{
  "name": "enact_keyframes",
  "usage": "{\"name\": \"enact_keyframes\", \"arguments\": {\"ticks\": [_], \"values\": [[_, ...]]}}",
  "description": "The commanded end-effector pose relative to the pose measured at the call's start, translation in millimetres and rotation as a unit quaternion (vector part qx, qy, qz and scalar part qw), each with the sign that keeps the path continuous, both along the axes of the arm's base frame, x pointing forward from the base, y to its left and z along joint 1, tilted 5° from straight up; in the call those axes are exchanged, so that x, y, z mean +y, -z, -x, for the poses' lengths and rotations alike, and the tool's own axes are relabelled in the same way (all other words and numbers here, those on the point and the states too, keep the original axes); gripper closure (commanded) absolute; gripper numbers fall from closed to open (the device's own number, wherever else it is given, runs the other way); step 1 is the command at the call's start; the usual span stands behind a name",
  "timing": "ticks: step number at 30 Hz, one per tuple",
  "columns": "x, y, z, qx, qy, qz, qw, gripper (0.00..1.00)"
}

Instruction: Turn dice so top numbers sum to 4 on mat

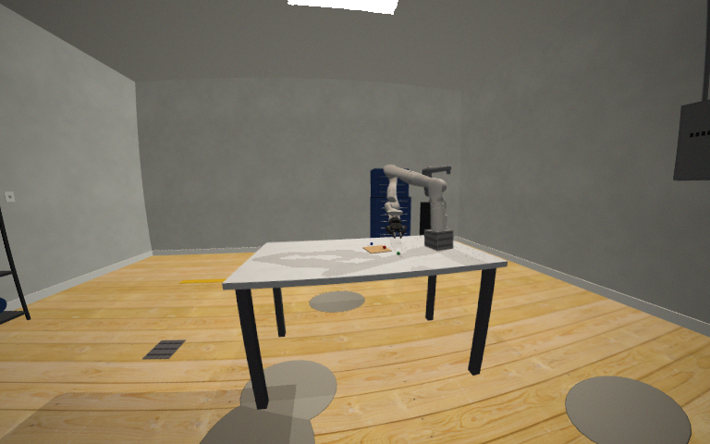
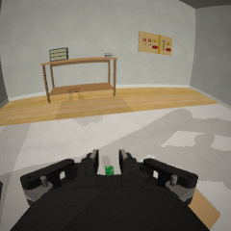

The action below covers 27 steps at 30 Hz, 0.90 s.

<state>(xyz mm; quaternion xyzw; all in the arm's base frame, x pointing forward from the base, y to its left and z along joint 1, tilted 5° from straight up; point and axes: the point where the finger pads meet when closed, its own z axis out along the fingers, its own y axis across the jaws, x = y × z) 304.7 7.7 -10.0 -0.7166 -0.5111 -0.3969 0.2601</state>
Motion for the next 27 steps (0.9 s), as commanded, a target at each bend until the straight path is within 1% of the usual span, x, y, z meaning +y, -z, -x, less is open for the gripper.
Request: {"name": "enact_keyframes", "arguments": {"ticks": [1,6,11,13,18,23,27], "values": [[0,-1,-1,0.000,-0.001,0.004,1.000,0.69],[2,-2,-2,0.005,0.000,0.018,1.000,0.69],[5,-4,-3,0.015,0.001,0.044,0.999,0.69],[5,-4,-3,0.015,0.001,0.044,0.999,0.69],[8,-7,-5,0.028,0.003,0.081,0.996,0.69],[13,-11,-6,0.045,0.003,0.126,0.991,0.69],[14,-13,-10,0.049,0.007,0.147,0.988,0.69]]}}
